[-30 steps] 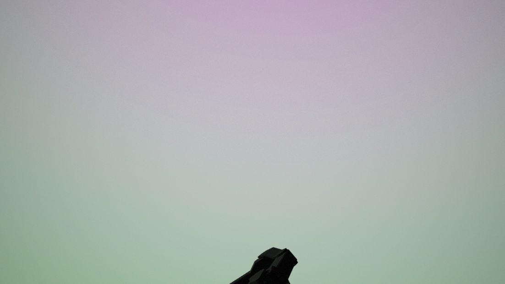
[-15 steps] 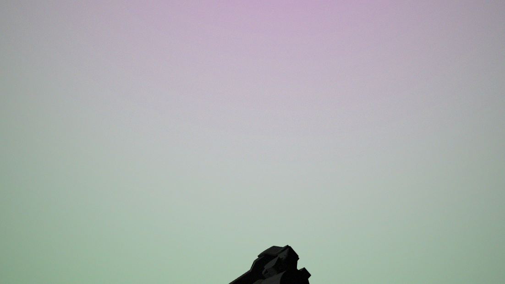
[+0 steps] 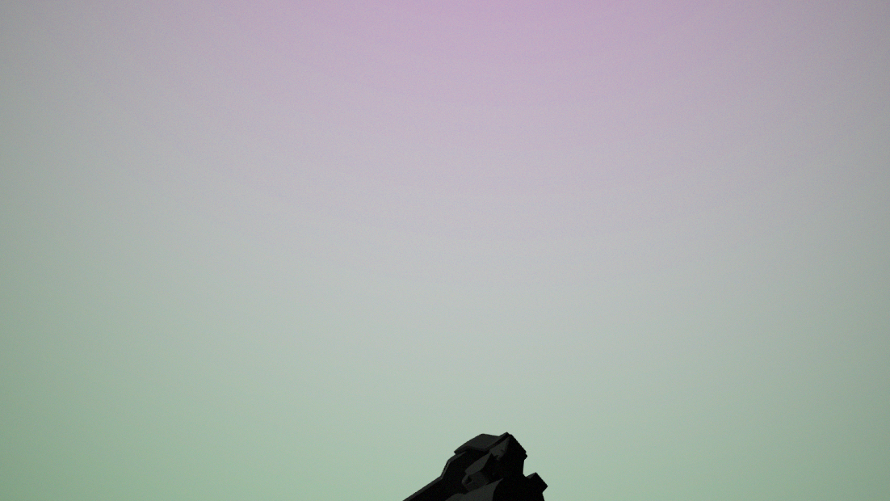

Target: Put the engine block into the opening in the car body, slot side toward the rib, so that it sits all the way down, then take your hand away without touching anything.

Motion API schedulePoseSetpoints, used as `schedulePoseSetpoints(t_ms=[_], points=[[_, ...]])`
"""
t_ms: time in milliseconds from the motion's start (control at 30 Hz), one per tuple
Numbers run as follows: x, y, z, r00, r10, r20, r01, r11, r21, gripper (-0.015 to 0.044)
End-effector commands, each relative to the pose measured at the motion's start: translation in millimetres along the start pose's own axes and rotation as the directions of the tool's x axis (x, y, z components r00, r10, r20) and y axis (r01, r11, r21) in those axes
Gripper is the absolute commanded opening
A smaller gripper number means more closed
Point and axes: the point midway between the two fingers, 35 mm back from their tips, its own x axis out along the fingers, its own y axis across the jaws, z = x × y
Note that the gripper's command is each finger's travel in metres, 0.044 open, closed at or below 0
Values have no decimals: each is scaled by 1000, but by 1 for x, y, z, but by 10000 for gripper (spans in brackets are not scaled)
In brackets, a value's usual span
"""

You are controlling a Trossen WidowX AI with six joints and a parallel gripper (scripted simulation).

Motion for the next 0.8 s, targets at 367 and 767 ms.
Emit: schedulePoseSetpoints(t_ms=[367,767], points=[[3,1,-4,996,39,83,-51,989,139,440],[8,4,-17,957,97,272,-211,879,427,440]])
